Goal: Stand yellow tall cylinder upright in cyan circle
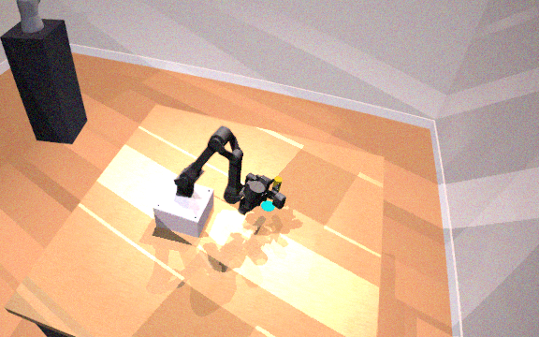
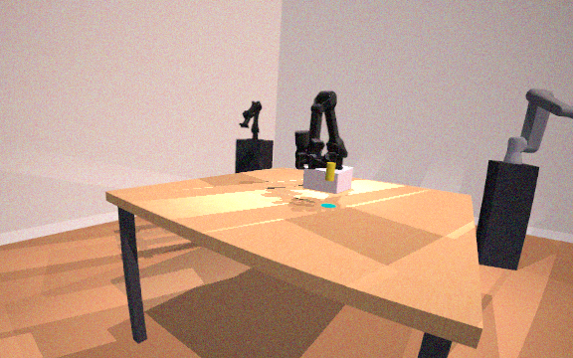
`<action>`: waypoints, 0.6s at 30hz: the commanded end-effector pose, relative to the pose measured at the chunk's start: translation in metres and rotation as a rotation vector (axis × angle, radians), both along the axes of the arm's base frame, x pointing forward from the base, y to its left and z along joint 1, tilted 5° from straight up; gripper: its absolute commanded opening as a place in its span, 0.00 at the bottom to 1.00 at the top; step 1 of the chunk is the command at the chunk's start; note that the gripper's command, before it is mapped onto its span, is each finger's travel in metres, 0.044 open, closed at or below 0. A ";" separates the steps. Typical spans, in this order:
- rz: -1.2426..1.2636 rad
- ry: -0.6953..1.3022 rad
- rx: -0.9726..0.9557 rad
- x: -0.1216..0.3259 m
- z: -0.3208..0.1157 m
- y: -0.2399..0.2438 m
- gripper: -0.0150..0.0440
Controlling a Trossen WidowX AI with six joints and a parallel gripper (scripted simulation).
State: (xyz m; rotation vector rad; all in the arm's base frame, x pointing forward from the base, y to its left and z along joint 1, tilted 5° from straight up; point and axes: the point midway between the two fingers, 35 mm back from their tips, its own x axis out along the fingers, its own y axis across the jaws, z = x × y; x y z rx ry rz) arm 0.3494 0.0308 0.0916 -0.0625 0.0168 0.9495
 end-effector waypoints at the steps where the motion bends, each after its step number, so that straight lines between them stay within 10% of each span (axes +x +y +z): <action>1: 0.014 -0.009 0.005 -0.007 0.000 0.000 0.43; 18: 0.045 -0.038 0.006 -0.021 0.002 0.000 0.43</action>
